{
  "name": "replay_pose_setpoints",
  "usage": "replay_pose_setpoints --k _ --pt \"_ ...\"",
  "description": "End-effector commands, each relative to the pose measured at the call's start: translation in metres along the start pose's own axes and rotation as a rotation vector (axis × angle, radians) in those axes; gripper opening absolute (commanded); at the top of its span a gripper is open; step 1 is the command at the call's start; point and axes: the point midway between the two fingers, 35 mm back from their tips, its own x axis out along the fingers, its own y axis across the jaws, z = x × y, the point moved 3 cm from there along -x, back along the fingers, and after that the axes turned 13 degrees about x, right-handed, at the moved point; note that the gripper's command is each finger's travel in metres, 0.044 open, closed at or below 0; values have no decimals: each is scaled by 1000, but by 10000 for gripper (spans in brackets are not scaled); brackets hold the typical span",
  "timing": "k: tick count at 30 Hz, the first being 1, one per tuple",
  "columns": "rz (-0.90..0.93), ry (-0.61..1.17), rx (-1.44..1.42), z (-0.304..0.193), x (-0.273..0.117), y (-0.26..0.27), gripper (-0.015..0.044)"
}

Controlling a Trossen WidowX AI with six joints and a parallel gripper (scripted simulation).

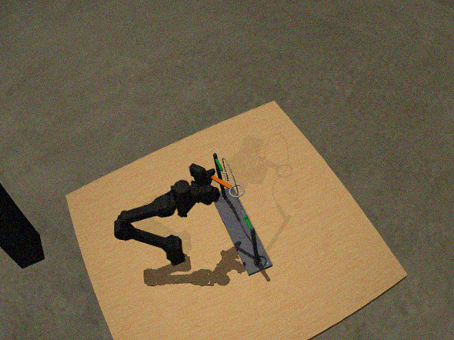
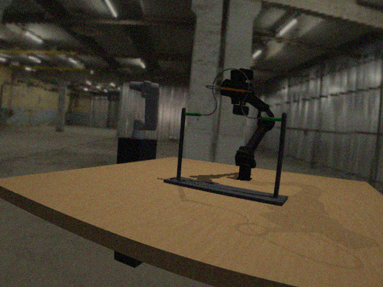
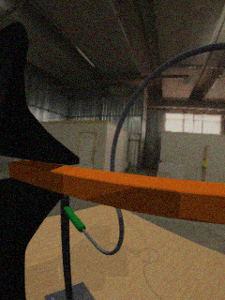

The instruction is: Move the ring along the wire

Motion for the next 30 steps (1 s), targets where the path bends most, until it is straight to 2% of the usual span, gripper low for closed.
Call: replay_pose_setpoints --k 1,30 --pt "-41 -11 -50 1 1 0 -150" --pt "-307 -92 -371 4 1 -7 -150"
